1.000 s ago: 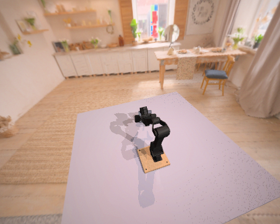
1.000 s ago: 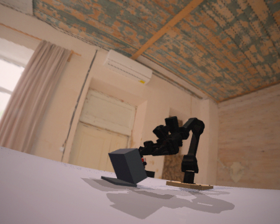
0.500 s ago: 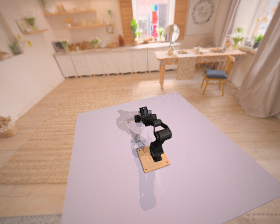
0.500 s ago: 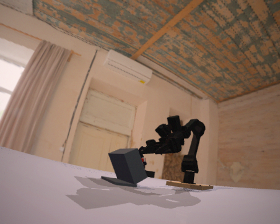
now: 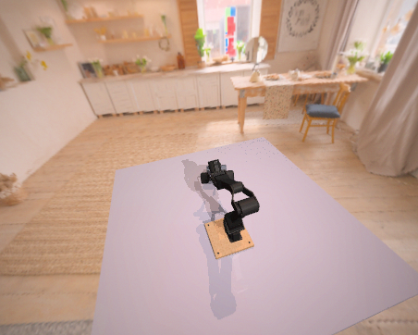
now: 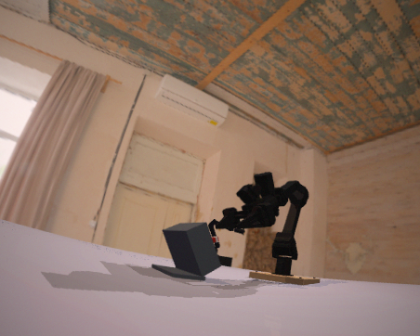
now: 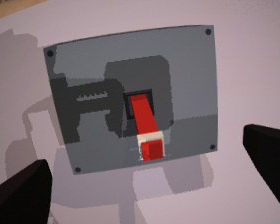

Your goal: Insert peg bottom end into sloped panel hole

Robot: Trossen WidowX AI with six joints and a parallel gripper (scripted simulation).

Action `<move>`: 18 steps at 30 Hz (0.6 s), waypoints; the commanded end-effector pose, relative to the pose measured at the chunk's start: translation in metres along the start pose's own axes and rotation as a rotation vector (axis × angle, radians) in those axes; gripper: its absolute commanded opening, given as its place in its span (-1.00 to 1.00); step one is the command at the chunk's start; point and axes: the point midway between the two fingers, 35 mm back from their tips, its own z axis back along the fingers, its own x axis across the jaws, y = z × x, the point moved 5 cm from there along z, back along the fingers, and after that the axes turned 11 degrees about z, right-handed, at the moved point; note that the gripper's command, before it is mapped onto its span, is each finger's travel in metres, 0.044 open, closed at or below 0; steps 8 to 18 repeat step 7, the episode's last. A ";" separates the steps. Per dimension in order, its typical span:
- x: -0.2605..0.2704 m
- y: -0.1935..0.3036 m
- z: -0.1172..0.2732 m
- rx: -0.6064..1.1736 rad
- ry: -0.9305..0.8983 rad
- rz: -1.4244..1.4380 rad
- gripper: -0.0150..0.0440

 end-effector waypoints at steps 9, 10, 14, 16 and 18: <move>0.000 0.000 0.011 -0.003 0.002 -0.004 1.00; 0.000 0.000 0.011 -0.003 0.002 -0.004 1.00; 0.000 0.000 0.011 -0.003 0.002 -0.004 1.00; 0.000 0.000 0.011 -0.003 0.002 -0.004 1.00; 0.000 0.000 0.011 -0.003 0.002 -0.004 1.00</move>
